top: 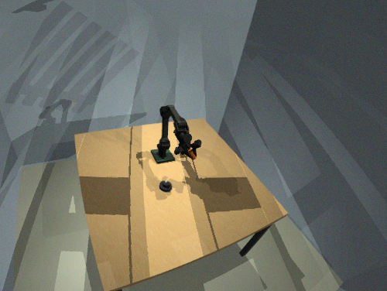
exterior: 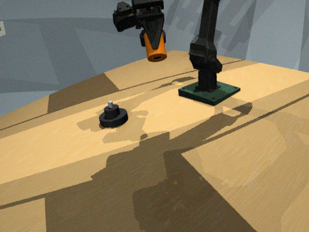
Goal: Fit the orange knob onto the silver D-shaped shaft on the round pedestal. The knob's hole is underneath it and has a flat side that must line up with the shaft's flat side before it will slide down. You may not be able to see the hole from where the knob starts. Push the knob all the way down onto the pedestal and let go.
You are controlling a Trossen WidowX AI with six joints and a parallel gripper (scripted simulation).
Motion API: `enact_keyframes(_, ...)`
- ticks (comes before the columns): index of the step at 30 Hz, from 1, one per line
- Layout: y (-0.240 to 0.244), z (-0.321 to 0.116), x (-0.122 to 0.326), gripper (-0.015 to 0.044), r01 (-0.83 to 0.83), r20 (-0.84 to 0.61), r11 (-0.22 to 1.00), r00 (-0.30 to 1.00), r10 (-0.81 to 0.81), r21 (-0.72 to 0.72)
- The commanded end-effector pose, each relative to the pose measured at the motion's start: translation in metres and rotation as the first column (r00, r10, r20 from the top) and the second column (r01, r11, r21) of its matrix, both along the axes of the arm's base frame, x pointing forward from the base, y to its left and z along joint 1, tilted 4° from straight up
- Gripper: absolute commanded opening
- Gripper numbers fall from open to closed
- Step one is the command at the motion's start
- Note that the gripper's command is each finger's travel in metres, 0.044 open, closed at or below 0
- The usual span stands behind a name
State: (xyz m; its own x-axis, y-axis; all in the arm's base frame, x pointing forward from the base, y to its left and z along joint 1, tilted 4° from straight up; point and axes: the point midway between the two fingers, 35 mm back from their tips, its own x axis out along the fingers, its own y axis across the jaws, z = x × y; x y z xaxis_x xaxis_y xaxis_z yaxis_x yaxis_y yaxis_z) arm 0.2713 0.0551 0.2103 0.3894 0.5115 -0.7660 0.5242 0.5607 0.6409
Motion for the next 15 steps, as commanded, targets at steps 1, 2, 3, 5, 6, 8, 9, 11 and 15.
enact_keyframes(1, 0.003, -0.007, 0.002, 0.0000, -0.008, -0.071, 0.996, 0.997, 0.002, -0.089)
enact_keyframes(2, 0.003, -0.009, 0.003, 0.0000, -0.011, -0.088, 0.994, 0.996, 0.001, -0.108)
enact_keyframes(3, 0.004, -0.011, 0.003, 0.0000, -0.014, -0.104, 0.992, 0.995, 0.001, -0.127)
enact_keyframes(5, 0.005, -0.014, 0.004, 0.0000, -0.021, -0.137, 0.986, 0.991, -0.002, -0.164)
enact_keyframes(6, 0.006, -0.016, 0.004, 0.0000, -0.025, -0.153, 0.983, 0.988, -0.003, -0.183)
enact_keyframes(8, 0.007, -0.020, 0.005, 0.0000, -0.034, -0.186, 0.975, 0.982, -0.007, -0.220)
enact_keyframes(9, 0.008, -0.022, 0.006, 0.0000, -0.039, -0.202, 0.970, 0.979, -0.010, -0.238)
enact_keyframes(11, 0.010, -0.026, 0.007, 0.0000, -0.050, -0.234, 0.960, 0.972, -0.016, -0.274)
enact_keyframes(15, 0.012, -0.034, 0.008, 0.0000, -0.075, -0.296, 0.937, 0.955, -0.032, -0.343)
